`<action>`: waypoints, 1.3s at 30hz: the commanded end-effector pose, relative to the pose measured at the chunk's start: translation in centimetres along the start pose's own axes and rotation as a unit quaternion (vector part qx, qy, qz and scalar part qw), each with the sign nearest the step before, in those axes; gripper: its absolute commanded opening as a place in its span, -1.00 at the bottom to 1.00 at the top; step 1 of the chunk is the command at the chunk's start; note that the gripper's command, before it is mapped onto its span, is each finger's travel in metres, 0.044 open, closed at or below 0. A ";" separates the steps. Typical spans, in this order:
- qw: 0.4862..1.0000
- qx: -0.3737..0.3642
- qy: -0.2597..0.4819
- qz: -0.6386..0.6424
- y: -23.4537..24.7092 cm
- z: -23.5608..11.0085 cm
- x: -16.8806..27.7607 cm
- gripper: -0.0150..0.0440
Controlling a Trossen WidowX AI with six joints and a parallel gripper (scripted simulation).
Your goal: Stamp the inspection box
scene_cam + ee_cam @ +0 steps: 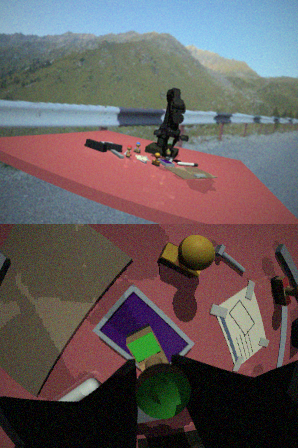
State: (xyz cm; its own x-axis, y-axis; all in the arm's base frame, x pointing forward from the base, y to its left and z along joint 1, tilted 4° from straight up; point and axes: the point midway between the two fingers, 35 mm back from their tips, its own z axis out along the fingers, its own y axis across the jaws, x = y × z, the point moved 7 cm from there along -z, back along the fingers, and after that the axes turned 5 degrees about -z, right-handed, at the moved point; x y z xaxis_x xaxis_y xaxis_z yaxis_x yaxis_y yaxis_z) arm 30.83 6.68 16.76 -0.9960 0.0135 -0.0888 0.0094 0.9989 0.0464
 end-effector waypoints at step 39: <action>1.000 0.001 0.000 0.001 -0.1 2.8 0.1 -0.49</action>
State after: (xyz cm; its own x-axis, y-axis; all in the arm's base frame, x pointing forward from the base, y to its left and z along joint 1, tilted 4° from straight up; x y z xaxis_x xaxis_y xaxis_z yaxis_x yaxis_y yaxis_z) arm 31.03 6.76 14.20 -0.9959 0.0124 -0.0894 0.0082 0.9989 0.0465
